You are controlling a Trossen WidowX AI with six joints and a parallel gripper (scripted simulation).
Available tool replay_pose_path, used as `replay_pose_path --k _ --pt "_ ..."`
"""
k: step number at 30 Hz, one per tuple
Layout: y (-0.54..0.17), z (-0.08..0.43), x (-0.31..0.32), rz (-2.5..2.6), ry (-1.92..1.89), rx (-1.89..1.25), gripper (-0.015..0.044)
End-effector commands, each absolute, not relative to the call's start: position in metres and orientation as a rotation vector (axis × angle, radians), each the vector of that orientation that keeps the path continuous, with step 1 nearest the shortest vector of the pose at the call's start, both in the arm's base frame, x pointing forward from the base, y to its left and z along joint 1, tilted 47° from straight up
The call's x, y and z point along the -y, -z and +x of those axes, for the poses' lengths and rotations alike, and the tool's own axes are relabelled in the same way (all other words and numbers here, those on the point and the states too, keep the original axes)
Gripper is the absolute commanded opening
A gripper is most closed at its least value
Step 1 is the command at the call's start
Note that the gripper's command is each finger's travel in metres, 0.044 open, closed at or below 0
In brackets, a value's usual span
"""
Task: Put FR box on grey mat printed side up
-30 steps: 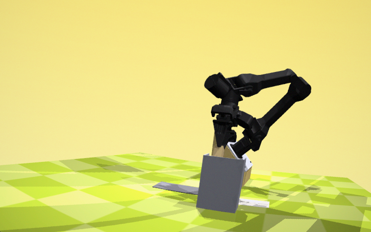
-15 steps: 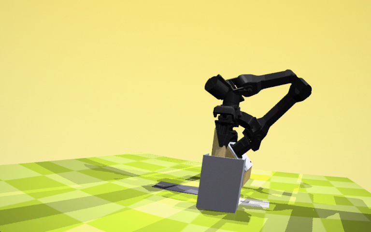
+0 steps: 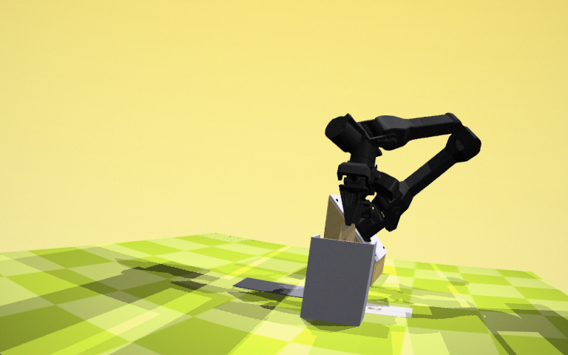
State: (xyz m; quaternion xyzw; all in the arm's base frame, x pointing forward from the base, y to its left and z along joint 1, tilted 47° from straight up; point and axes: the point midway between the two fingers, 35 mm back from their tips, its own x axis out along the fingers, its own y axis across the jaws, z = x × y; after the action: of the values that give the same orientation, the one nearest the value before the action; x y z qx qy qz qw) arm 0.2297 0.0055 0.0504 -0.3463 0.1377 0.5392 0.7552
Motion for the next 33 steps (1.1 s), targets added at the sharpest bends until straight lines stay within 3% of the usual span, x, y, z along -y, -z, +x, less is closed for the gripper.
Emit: replay_pose_path --k 1,33 --pt "-0.056 0.227 -0.011 -0.749 -1.176 -0.301 0.0152" --pt "-0.029 0.223 -0.043 -0.749 -1.176 -0.3 0.0152"
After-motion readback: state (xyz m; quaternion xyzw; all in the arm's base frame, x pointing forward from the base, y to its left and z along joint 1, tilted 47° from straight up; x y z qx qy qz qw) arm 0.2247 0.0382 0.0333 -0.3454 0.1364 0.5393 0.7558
